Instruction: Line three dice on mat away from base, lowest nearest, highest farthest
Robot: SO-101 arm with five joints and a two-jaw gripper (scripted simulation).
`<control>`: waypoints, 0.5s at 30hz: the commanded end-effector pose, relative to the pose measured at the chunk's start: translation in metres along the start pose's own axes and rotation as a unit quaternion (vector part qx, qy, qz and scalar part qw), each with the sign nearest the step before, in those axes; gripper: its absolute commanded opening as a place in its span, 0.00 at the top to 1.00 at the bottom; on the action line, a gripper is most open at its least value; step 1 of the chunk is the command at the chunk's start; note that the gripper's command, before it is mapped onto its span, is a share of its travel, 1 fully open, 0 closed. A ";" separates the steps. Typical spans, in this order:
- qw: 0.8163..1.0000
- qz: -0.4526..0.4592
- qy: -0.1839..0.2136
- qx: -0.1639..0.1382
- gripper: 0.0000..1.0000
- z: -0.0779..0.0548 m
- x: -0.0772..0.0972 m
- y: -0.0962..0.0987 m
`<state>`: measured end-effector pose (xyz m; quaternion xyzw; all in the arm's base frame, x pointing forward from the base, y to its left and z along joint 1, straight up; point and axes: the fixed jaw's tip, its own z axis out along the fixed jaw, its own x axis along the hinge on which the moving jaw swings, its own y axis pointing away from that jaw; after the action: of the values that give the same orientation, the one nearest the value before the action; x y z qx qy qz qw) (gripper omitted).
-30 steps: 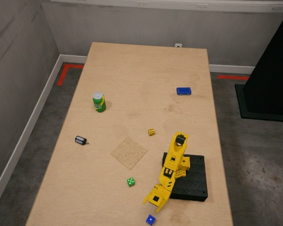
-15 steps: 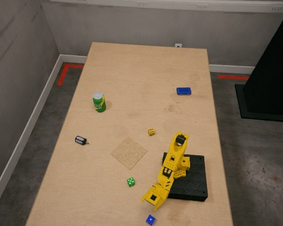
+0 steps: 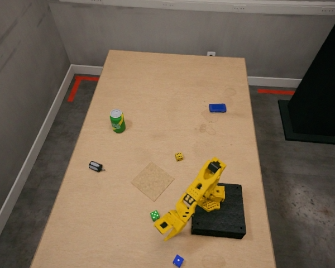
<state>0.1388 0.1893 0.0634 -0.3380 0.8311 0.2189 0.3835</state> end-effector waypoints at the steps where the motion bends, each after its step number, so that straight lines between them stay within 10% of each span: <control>1: 0.997 0.045 0.012 0.053 0.65 0.005 -0.011 -0.031; 15: 0.944 0.220 0.038 0.244 0.65 -0.025 -0.020 -0.158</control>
<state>0.2292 0.1038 0.0757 -0.1147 0.9121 0.1045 0.3794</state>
